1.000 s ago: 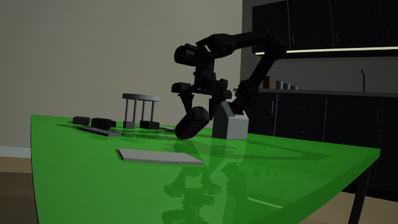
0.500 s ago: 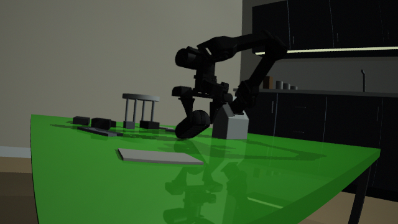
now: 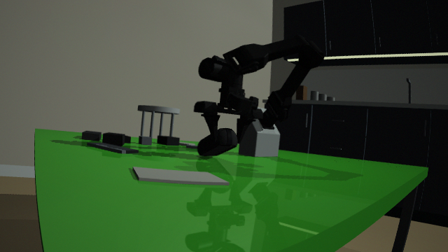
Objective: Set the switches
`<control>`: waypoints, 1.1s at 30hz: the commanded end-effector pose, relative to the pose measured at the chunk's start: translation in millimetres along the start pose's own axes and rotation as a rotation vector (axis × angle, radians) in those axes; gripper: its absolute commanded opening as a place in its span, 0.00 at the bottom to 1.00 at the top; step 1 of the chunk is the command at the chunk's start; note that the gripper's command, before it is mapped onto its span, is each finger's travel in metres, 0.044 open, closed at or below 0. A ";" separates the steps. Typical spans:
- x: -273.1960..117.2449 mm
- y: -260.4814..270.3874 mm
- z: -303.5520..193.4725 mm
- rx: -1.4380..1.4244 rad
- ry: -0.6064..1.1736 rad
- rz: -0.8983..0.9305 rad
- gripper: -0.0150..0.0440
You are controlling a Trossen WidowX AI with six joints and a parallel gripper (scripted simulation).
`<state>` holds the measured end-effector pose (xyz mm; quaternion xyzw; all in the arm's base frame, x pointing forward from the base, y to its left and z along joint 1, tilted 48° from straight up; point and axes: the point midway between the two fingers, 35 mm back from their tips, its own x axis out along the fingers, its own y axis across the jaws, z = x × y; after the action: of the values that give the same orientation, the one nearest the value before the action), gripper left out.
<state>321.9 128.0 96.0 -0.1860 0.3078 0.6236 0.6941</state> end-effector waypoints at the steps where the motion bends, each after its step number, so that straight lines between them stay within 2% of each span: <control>1: 3.2 0.6 -1.9 0.012 0.010 0.000 0.83; 33: 27.5 0.7 5.7 0.012 0.009 0.000 0.83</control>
<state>323.4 152.3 87.0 -0.1871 0.3068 0.6237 0.6941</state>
